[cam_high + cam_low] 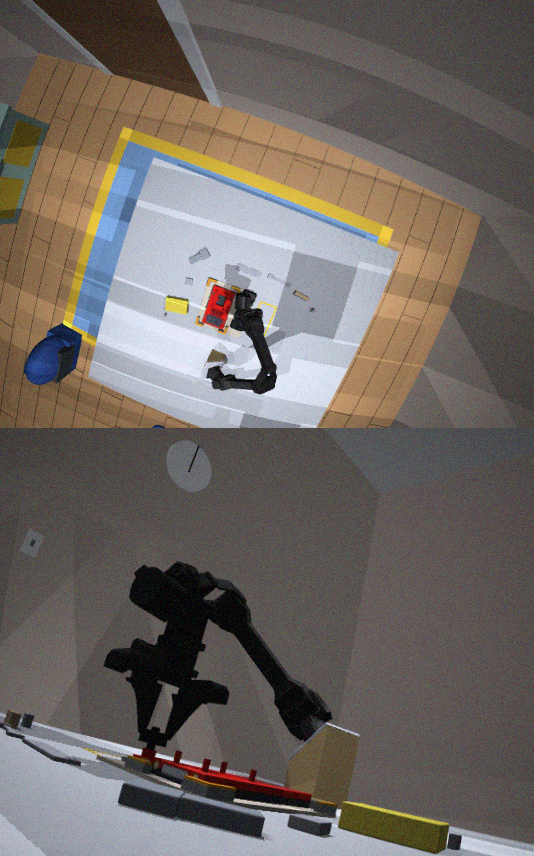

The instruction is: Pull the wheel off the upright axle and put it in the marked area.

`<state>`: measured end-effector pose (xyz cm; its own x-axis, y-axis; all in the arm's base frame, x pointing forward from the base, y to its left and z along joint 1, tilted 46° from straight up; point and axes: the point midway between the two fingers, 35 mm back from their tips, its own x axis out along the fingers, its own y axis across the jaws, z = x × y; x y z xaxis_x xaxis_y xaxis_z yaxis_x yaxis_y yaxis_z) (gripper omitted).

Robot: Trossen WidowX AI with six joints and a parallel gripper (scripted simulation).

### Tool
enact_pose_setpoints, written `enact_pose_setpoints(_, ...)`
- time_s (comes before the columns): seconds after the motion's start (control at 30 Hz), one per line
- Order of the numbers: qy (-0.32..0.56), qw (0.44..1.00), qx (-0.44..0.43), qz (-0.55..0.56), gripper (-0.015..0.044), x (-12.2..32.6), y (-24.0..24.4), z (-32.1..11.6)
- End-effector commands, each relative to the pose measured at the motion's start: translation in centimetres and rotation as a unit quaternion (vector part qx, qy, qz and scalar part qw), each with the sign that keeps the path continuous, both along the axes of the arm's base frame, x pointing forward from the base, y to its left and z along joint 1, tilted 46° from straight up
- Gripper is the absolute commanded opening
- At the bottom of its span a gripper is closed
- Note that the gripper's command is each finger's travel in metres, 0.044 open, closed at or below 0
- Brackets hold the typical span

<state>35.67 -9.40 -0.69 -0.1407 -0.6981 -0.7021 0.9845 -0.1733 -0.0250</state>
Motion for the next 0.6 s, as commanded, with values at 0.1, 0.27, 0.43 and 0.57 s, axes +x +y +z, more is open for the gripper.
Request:
enact_pose_setpoints(0.1, -0.003, 1.0, -0.001, 0.001, 0.0, 0.2, 0.35, 0.31)
enact_pose_setpoints(0.27, -0.003, 1.0, -0.001, 0.001, 0.0, 0.22, 0.46, 0.42)
enact_pose_setpoints(0.43, -0.003, 1.0, -0.001, 0.001, 0.0, 0.24, 0.58, 0.54)
enact_pose_setpoints(0.57, -0.003, 1.0, -0.001, 0.001, 0.0, 0.26, 0.67, 0.63)
